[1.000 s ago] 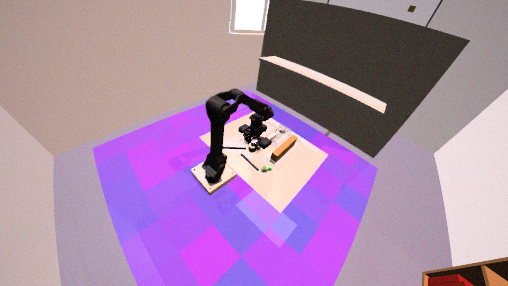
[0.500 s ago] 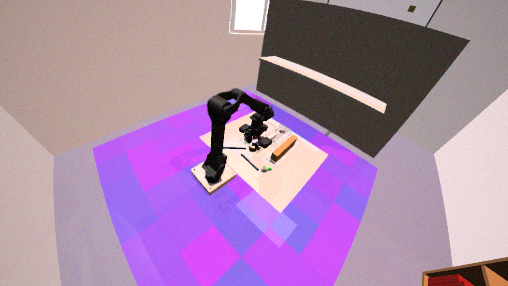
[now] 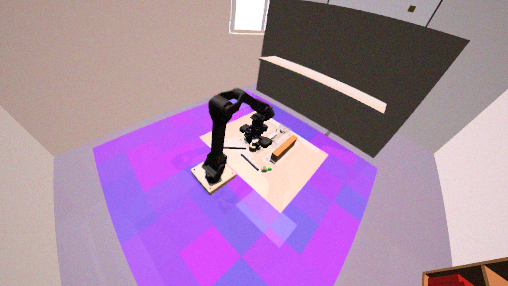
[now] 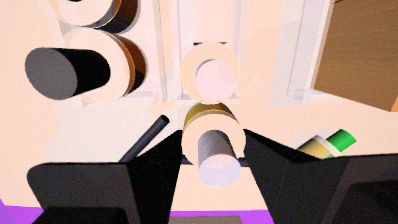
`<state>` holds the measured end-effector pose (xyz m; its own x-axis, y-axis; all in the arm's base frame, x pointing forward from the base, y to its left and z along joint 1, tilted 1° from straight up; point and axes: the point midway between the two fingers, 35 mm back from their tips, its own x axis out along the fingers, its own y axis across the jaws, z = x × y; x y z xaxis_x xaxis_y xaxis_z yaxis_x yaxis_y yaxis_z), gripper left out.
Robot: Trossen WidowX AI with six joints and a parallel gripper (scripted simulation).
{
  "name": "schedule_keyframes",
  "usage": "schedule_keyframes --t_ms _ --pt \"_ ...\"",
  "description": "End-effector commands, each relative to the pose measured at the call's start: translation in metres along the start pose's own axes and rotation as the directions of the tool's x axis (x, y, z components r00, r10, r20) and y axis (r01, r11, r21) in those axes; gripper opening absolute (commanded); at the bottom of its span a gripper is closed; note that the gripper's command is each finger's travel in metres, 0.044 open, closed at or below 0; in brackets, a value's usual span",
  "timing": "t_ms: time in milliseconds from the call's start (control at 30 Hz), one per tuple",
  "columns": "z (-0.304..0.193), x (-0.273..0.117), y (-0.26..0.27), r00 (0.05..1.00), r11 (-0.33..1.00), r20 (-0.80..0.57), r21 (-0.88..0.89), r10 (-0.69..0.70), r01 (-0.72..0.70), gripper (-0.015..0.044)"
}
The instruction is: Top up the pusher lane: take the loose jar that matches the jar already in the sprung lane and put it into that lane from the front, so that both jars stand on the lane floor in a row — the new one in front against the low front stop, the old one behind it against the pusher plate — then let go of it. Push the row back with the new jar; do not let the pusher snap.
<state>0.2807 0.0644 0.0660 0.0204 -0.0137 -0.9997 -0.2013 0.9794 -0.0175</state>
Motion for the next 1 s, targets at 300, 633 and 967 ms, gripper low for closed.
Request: schedule_keyframes --t_ms 300,633,967 --pt "0.012 -0.003 0.001 1.0 1.0 0.024 -0.006 0.004 -0.003 0.0" --pt "0.016 -0.003 0.001 1.0 1.0 0.024 -0.006 0.004 -0.003 0.0" --pt "0.02 -0.003 0.001 1.0 1.0 0.025 -0.006 0.004 -0.003 0.0"
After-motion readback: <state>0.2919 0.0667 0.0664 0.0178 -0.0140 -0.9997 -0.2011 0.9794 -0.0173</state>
